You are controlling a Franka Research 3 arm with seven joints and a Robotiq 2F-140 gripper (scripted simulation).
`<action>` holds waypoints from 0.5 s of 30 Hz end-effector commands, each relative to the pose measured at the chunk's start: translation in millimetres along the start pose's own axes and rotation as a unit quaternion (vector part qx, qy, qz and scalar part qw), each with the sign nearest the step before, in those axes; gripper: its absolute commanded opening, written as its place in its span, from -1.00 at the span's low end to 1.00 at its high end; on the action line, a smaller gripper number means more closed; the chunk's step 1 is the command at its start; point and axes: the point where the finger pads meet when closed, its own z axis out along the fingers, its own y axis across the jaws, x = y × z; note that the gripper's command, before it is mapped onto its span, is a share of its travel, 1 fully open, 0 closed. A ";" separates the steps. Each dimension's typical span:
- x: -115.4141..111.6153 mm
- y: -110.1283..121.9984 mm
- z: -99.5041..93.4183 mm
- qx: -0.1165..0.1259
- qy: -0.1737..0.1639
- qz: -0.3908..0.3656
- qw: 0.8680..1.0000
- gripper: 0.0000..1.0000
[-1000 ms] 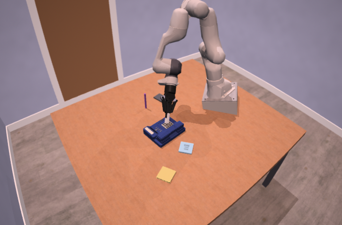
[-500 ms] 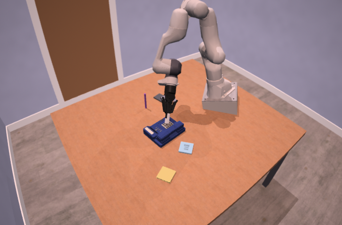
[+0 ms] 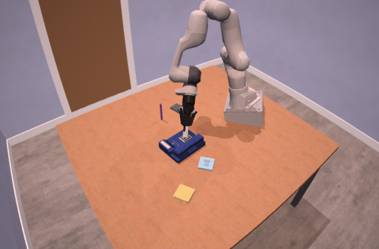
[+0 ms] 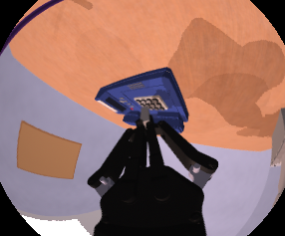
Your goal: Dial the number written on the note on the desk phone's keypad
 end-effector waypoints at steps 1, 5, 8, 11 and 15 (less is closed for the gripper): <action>0.6 -0.5 0.6 0.002 -0.001 -0.003 1.000 -1.00; 0.9 -0.3 0.9 0.002 -0.001 -0.003 1.000 -1.00; 1.1 -0.1 1.2 0.002 -0.001 -0.003 1.000 -1.00; 1.3 0.0 1.4 0.002 -0.001 -0.003 1.000 -1.00; 1.5 0.2 1.6 0.002 -0.001 -0.003 1.000 -1.00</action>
